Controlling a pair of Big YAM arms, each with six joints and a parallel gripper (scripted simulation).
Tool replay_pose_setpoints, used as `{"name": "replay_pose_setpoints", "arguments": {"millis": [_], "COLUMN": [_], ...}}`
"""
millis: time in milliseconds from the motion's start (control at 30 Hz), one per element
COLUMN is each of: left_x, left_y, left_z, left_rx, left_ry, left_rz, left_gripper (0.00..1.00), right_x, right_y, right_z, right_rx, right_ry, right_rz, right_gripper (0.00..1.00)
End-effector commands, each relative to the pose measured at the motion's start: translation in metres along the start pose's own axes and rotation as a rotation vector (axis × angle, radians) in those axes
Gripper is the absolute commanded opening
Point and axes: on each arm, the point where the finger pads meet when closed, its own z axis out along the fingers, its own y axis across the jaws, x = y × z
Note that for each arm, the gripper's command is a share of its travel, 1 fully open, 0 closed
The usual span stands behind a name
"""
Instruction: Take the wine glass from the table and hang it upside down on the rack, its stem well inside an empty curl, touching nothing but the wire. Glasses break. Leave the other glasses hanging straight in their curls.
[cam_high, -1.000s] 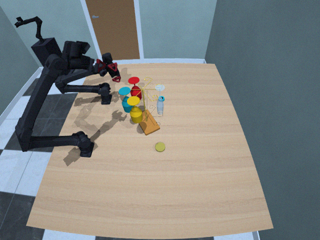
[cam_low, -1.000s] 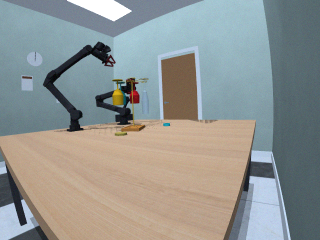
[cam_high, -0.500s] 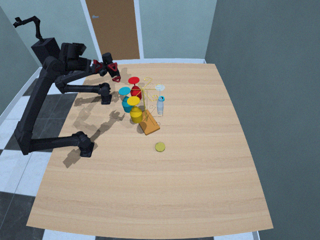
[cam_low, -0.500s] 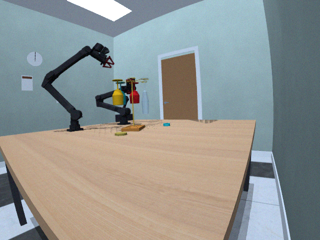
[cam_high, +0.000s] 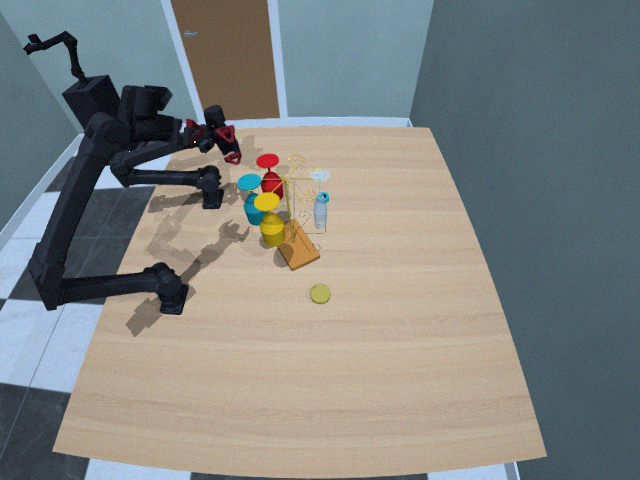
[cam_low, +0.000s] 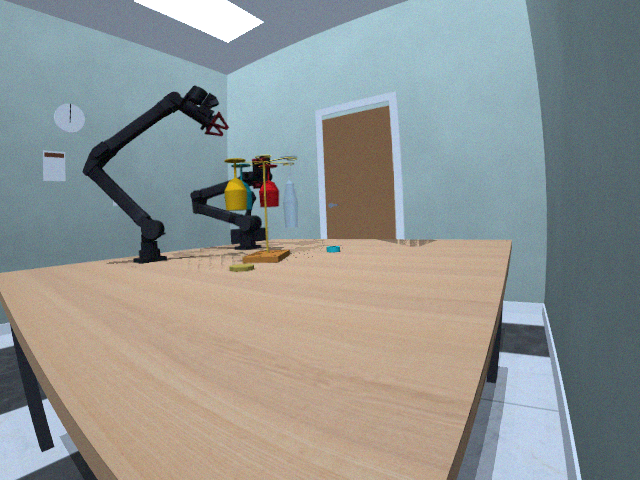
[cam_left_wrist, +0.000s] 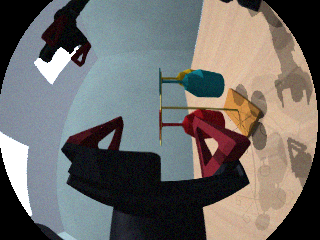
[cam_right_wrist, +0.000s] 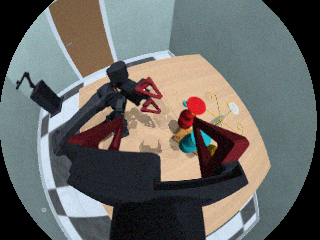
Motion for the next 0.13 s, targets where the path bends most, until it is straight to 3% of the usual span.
{"name": "replay_pose_setpoints", "arguments": {"millis": [0, 100], "left_x": [0.0013, 0.0013], "left_y": [0.0325, 0.0325], "left_z": [-0.001, -0.001], "left_rx": [-0.015, -0.015], "left_ry": [0.01, 0.01], "left_rz": [0.043, 0.043], "left_gripper": [1.0, 1.0], "right_x": [-0.0182, -0.0182], "right_y": [0.0066, 0.0066], "right_z": [-0.0126, -0.0126], "right_rx": [-0.009, -0.009], "right_ry": [-0.06, -0.06], "right_rz": [-0.004, -0.004], "right_gripper": [1.0, 1.0]}}
